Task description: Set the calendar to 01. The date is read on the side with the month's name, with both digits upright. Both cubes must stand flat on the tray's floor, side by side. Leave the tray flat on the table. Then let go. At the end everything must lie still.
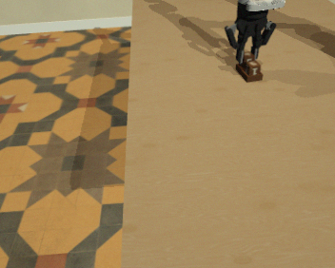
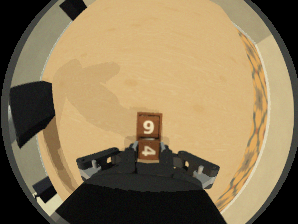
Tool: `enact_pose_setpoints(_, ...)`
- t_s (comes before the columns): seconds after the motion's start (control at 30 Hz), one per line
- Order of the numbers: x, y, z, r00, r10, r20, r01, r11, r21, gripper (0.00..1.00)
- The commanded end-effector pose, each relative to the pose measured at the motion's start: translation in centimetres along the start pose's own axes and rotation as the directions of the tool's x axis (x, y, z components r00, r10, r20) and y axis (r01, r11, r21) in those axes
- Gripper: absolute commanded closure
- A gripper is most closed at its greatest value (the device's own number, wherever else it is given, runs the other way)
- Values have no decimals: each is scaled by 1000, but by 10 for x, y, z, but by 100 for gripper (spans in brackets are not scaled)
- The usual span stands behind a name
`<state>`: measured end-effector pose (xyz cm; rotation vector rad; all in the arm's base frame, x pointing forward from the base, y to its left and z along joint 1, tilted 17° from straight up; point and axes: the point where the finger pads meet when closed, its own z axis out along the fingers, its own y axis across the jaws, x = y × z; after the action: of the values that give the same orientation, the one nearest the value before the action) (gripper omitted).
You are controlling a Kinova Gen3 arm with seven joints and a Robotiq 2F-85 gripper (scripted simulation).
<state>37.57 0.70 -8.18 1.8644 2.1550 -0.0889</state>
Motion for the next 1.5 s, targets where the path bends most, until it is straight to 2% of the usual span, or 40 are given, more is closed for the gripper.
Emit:
enact_pose_setpoints(0.0,-3,1,1,1000,8,3,-8,1000,-4,72)
enact_pose_setpoints(1.47,-3,-1,1,1000,6,3,-6,1000,-3,72)
